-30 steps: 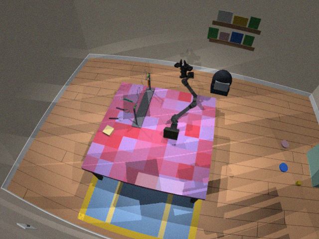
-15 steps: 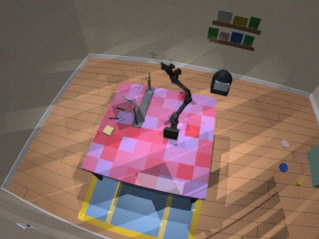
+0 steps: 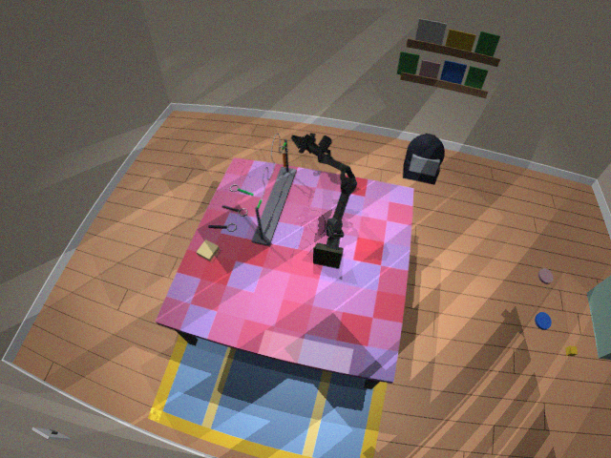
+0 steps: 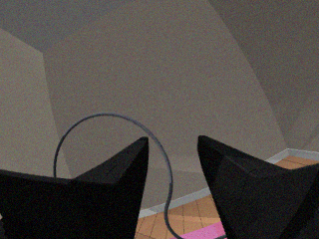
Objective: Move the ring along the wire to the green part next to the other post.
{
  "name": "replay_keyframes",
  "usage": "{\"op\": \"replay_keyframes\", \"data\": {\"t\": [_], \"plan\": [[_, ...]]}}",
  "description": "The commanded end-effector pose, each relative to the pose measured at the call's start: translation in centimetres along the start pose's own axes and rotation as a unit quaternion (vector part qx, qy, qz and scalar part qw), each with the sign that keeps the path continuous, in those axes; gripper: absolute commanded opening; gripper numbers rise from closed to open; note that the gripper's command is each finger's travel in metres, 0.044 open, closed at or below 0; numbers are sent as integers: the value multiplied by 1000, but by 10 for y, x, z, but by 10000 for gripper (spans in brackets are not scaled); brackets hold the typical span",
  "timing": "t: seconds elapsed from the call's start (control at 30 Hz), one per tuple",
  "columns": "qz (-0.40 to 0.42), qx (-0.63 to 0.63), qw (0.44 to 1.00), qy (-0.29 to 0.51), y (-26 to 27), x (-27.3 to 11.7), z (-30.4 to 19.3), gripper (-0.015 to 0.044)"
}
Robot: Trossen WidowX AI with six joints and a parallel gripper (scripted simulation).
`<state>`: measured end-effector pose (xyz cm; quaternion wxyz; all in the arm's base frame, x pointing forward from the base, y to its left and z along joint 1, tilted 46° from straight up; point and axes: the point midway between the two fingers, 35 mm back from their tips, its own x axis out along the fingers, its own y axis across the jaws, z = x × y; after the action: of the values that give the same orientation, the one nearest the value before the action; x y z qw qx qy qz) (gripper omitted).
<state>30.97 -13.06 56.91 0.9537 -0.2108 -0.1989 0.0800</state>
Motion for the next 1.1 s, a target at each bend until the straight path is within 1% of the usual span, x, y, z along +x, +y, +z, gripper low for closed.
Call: {"op": "replay_keyframes", "data": {"t": [0.0,0.27,0.57,0.63,0.93,1.07], "plan": [[-21,-43,998,41,-28,-12,-36,160],[-26,-123,983,134,-86,-54,-125,160],[-15,-187,959,211,-136,-133,-214,160],[-13,-196,955,221,-143,-144,-230,160],[-13,-199,954,224,-145,-146,-235,160],[-14,-199,954,223,-141,-114,-226,160]]}}
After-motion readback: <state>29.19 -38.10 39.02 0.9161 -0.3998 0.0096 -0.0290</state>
